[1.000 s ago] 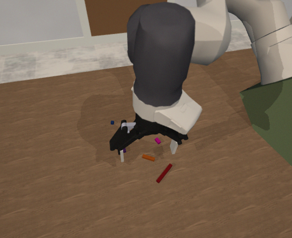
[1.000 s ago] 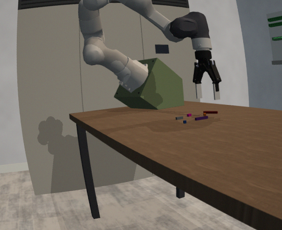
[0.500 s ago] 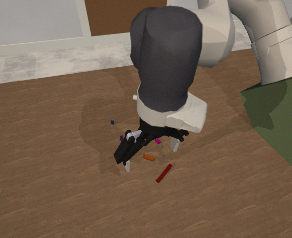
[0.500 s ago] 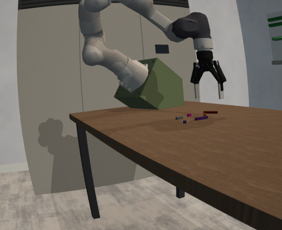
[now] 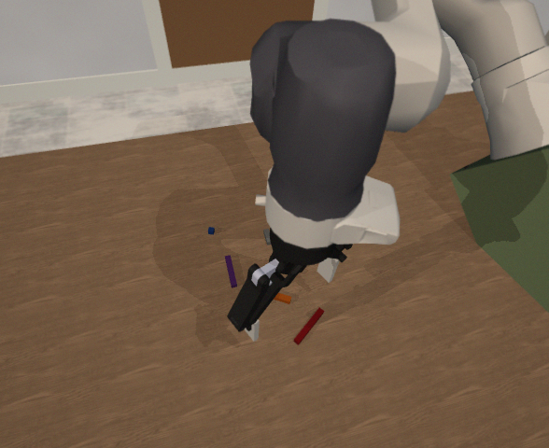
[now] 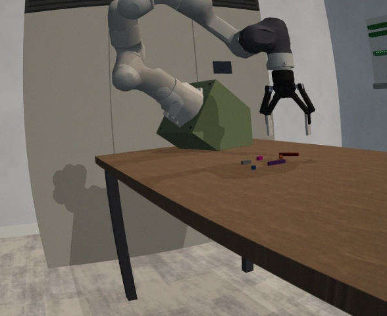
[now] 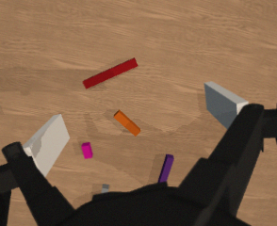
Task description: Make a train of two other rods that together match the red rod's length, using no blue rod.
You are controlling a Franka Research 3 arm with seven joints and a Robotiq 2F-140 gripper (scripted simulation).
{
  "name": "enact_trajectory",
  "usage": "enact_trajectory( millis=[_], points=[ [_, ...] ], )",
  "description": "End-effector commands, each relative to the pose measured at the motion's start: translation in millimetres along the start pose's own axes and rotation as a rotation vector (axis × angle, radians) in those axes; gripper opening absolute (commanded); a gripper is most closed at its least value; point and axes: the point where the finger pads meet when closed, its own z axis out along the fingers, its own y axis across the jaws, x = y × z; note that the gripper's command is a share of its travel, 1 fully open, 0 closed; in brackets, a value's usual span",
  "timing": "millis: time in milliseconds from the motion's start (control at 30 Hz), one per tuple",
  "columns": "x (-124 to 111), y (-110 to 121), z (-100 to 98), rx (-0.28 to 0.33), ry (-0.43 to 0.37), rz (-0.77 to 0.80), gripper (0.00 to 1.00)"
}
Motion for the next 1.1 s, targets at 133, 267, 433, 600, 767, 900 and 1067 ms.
enact_trajectory(
  millis=[133, 267, 433, 600, 767, 900, 1067],
  points=[
    [5, -1, 1.5, 0.013, -0.003, -0.235, 1.00],
    [8, -1, 1.4, 0.013, -0.002, -0.287, 1.00],
    [12, -1, 1.3, 0.013, -0.001, -0.358, 1.00],
    [12, -1, 1.3, 0.013, -0.001, -0.359, 1.00],
    [12, -1, 1.3, 0.013, -0.001, -0.359, 1.00],
    [12, -1, 1.3, 0.013, -0.001, -0.359, 1.00],
    [12, -1, 1.3, 0.013, -0.001, -0.359, 1.00]
  ],
)
